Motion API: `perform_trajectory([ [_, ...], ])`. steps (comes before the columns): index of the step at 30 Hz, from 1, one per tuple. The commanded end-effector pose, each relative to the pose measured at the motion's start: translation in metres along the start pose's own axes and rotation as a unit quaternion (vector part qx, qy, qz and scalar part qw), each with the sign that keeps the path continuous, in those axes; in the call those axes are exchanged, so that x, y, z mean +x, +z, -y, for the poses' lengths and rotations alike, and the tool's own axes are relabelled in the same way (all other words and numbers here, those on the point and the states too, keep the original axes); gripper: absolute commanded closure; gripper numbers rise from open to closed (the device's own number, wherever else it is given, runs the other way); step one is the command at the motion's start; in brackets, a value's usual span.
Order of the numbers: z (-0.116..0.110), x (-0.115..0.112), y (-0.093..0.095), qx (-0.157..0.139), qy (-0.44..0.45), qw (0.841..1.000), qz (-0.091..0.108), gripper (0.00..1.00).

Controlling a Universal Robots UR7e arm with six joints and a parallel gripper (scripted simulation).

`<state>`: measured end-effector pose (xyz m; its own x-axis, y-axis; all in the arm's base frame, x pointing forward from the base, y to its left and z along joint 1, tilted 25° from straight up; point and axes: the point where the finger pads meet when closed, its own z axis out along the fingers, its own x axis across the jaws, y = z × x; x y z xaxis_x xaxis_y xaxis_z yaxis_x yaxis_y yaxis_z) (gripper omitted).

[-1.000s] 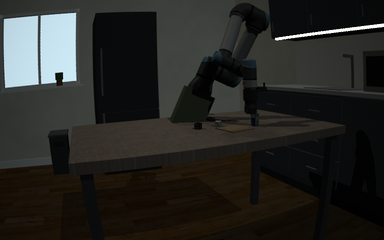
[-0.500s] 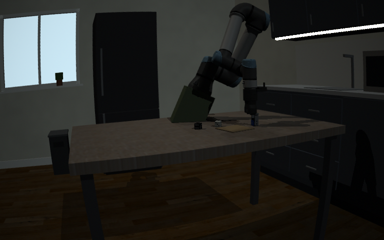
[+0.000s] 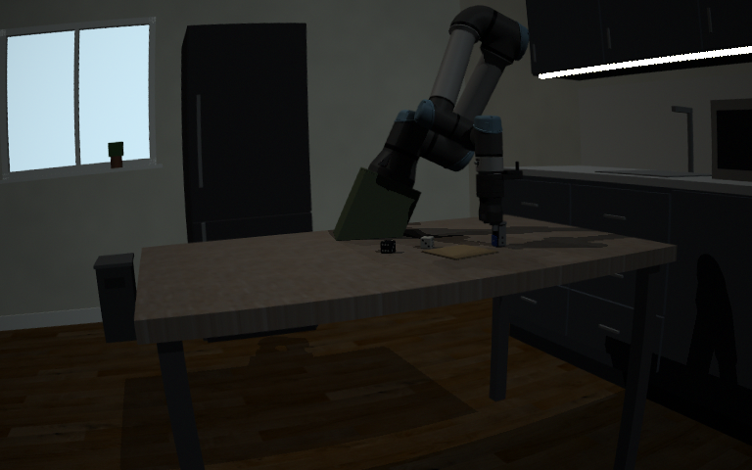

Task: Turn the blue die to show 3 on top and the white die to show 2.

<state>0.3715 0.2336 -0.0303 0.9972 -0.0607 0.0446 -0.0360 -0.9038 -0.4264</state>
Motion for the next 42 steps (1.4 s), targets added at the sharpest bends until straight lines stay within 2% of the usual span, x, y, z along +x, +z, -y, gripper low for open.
perform_trajectory([
  [1, 0.000, -0.002, 0.001, 0.000, 0.000, 1.000, 0.002, 0.43],
  [17, 0.000, -0.002, 0.000, 0.000, 0.000, 1.000, 0.002, 0.43],
  [27, 0.000, -0.002, -0.011, 0.000, 0.000, 1.000, 0.002, 0.43],
  [42, 0.000, -0.002, -0.063, 0.000, 0.000, 1.000, 0.002, 0.43],
])
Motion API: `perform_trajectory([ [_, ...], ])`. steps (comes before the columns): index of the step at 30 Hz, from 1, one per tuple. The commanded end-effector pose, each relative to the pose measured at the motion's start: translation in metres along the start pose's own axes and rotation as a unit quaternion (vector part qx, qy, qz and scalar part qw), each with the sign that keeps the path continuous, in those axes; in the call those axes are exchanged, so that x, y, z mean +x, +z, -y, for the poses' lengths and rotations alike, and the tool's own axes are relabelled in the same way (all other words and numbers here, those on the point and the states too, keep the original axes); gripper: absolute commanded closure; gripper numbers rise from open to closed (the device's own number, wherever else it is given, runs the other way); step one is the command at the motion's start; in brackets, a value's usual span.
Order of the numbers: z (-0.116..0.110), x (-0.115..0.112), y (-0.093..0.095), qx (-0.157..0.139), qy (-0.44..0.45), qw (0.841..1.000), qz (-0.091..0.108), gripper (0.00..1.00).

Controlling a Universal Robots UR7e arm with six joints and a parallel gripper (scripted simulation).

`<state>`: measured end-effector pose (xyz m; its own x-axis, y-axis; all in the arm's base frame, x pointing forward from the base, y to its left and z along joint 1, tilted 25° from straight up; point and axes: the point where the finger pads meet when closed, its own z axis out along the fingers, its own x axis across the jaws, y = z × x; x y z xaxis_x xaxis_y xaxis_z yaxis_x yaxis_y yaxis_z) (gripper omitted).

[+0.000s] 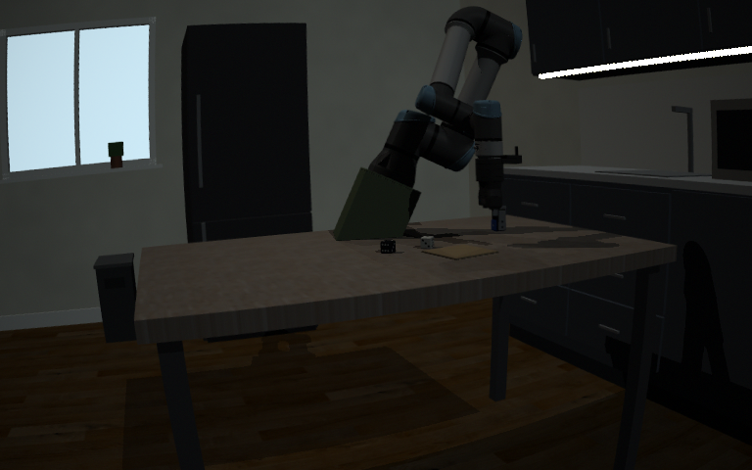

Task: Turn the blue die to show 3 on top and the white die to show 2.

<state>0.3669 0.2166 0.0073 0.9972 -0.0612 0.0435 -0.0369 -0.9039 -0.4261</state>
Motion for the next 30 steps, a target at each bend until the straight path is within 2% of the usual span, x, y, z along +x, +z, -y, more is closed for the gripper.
perform_trajectory([
  [1, 0.000, 0.000, -0.022, 0.000, 0.000, 1.000, 0.001, 0.43],
  [14, 0.000, 0.000, -0.055, 0.000, 0.000, 1.000, 0.001, 0.43],
  [30, 0.000, 0.000, -0.058, 0.000, 0.000, 1.000, 0.001, 0.43],
])
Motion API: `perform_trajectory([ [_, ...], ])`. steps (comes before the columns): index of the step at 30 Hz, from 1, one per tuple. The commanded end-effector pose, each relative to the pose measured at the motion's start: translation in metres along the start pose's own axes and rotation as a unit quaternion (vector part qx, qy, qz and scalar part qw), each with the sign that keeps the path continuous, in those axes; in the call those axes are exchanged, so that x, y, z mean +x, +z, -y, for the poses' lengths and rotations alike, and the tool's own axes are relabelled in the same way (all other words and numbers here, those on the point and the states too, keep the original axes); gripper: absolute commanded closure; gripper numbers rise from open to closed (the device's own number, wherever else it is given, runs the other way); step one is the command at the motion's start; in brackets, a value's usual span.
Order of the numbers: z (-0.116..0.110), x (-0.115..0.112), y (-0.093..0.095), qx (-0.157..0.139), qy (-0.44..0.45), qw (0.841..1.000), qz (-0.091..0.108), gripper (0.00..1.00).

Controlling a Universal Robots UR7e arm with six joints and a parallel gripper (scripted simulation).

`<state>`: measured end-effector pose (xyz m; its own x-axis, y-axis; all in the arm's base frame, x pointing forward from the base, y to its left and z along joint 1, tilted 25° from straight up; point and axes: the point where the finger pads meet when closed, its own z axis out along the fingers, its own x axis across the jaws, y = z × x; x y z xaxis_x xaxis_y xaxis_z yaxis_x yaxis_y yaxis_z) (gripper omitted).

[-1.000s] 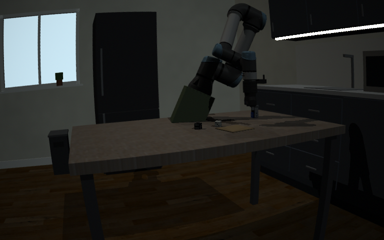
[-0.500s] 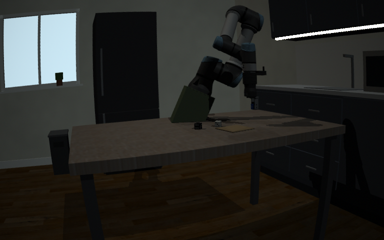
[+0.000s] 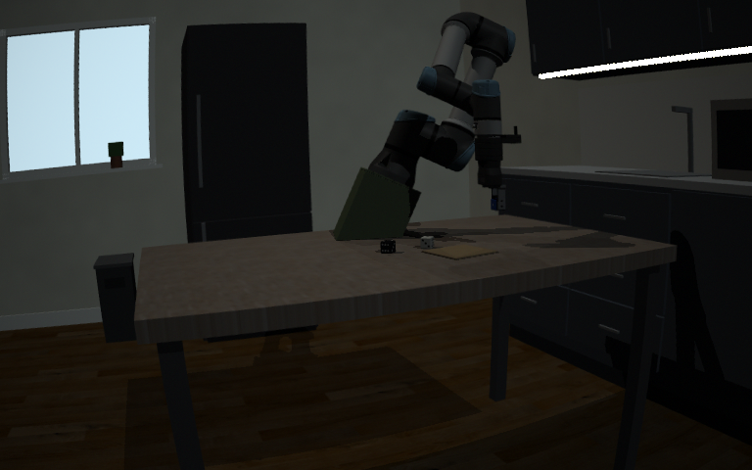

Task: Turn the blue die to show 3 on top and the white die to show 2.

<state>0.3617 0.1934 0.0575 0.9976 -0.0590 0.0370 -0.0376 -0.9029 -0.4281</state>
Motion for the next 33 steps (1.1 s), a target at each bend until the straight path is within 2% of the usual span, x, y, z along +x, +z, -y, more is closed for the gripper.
perform_trajectory([
  [1, -0.001, 0.003, -0.002, -0.001, -0.001, 1.000, -0.002, 0.43],
  [6, -0.011, 0.013, -0.003, -0.001, -0.011, 1.000, -0.002, 0.43],
  [9, -0.034, 0.035, -0.005, -0.002, -0.031, 1.000, -0.002, 0.43],
  [12, -0.068, 0.061, -0.007, -0.002, -0.058, 0.998, -0.002, 0.43],
  [13, -0.068, 0.061, -0.007, -0.002, -0.058, 0.998, -0.002, 0.43],
  [15, -0.090, 0.076, -0.007, -0.002, -0.075, 0.997, -0.002, 0.43],
  [16, -0.090, 0.076, -0.007, -0.002, -0.075, 0.997, -0.002, 0.43],
  [20, -0.120, 0.092, -0.007, -0.001, -0.095, 0.995, -0.002, 0.43],
  [33, -0.123, 0.094, -0.007, -0.001, -0.098, 0.995, -0.002, 0.43],
])
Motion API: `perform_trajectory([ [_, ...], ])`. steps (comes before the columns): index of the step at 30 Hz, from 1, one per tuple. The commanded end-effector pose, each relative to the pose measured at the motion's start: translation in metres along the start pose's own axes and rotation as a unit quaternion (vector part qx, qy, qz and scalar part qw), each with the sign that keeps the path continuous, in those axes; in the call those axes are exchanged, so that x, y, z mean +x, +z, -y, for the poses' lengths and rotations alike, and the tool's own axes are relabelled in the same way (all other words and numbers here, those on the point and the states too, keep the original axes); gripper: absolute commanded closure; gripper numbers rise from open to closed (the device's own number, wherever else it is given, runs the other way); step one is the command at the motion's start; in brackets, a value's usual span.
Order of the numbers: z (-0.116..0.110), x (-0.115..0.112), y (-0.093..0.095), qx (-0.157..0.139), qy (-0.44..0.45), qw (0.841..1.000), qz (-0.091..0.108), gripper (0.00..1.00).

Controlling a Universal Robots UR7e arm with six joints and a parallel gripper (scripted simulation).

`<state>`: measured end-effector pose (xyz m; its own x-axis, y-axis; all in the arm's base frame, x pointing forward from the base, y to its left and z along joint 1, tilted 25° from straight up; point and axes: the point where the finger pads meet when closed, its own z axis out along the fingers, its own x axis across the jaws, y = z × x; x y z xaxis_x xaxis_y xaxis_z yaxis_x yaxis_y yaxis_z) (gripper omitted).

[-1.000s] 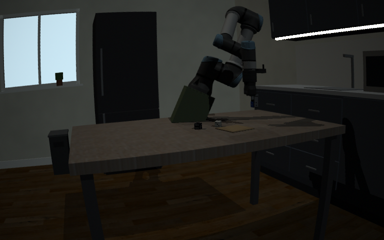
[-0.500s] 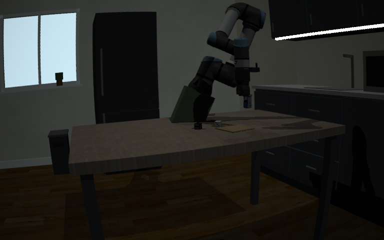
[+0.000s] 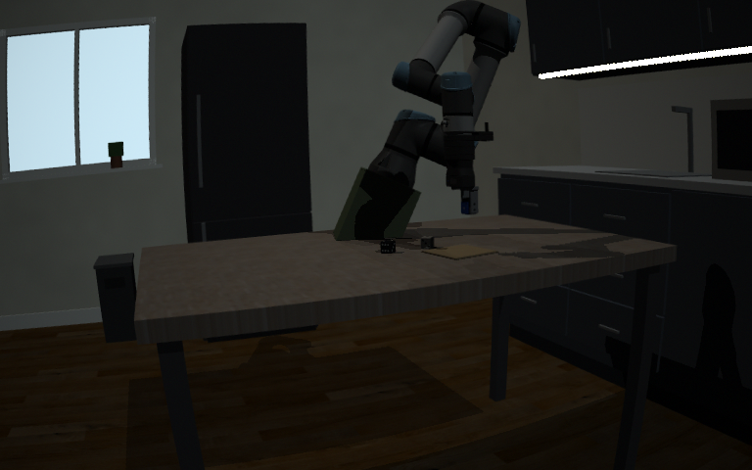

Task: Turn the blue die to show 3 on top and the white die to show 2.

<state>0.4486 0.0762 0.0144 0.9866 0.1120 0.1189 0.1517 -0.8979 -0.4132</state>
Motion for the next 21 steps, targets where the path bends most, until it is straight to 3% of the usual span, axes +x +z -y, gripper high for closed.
perform_trajectory([
  [1, -0.003, 0.002, -0.001, -0.001, -0.003, 1.000, -0.001, 0.43],
  [11, -0.003, 0.002, 0.007, -0.001, -0.003, 1.000, -0.001, 0.43],
  [21, -0.003, 0.002, 0.049, -0.001, -0.003, 1.000, -0.001, 0.43],
])
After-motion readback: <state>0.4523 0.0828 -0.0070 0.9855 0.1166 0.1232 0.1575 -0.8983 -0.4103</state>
